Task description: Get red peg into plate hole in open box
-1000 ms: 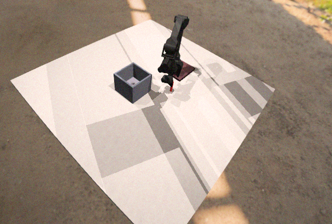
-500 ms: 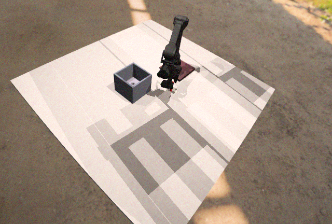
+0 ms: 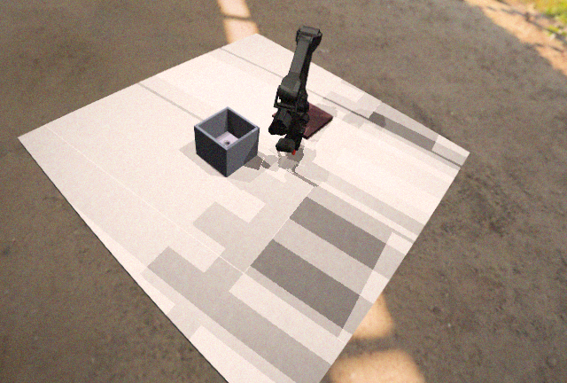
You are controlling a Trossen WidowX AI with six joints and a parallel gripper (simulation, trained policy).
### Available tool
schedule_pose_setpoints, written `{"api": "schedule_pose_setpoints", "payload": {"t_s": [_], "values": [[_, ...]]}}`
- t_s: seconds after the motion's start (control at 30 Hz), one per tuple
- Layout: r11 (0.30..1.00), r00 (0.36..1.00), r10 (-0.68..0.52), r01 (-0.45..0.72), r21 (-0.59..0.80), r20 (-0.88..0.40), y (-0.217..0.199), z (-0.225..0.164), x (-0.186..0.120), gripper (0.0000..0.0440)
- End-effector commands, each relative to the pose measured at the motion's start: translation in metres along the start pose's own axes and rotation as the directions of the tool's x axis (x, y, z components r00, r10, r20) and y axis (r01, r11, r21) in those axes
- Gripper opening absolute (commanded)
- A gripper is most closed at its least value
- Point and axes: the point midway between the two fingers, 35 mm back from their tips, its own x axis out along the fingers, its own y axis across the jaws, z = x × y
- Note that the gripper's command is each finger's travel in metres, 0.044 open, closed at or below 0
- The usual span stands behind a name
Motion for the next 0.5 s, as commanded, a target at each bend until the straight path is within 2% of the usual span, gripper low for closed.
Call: {"api": "schedule_pose_setpoints", "payload": {"t_s": [0.0, 0.47], "values": [[0.998, 0.998, 0.059, -0.06, -0.027, -0.033, 0.007, -0.007, -0.013, 0.0], [0.956, 0.963, 0.251, -0.262, -0.131, -0.094, 0.017, -0.023, -0.075, 0.0]]}}
